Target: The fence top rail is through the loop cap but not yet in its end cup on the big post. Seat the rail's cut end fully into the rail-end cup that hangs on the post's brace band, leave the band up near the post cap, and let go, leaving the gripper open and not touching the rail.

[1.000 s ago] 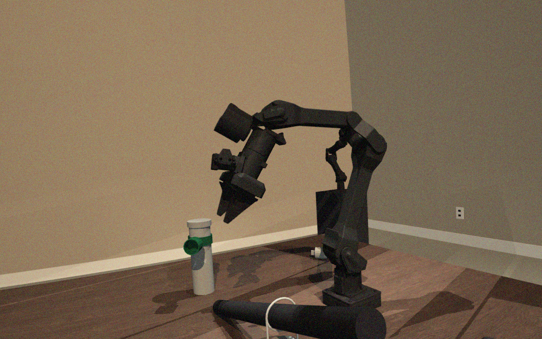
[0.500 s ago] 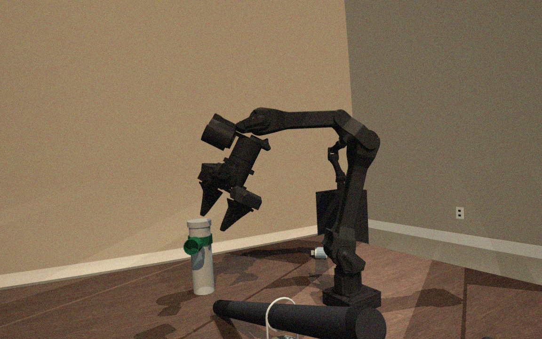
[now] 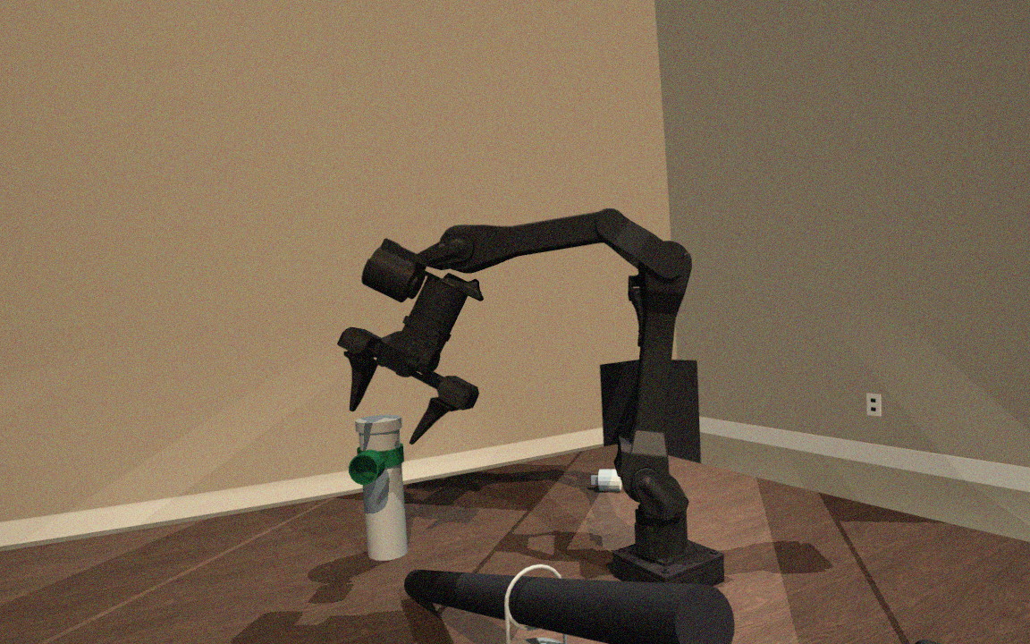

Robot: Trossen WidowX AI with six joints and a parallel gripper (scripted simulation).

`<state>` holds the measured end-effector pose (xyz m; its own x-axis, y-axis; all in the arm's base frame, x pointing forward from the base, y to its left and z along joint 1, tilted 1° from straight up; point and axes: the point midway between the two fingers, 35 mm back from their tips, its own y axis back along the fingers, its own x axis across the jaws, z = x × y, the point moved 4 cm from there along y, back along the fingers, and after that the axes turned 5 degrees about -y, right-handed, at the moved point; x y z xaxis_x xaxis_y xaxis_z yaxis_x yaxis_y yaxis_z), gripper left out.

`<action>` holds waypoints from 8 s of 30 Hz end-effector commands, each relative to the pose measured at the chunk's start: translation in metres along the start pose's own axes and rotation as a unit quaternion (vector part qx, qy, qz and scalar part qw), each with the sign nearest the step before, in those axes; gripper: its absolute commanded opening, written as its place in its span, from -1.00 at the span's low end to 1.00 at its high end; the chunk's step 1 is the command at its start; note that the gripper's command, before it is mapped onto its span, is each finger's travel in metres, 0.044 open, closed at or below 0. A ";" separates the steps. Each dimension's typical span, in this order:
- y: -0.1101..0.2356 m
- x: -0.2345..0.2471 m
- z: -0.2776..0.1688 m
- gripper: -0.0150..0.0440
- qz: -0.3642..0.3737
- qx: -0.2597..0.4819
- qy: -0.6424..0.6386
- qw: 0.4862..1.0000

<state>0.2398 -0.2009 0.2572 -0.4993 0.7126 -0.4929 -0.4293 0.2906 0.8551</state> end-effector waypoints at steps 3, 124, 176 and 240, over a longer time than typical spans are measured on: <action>-0.004 -0.017 -0.018 1.00 -0.014 0.006 0.098 0.995; -0.089 0.017 -0.041 -0.49 0.002 -0.071 0.238 0.969; -0.084 0.024 -0.049 -0.14 0.009 -0.101 0.291 0.951; 0.068 0.075 0.083 1.00 0.057 -0.049 -0.521 0.850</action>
<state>0.2357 -0.0757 0.2893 0.3482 0.9367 0.0358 -0.5079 0.1564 0.8471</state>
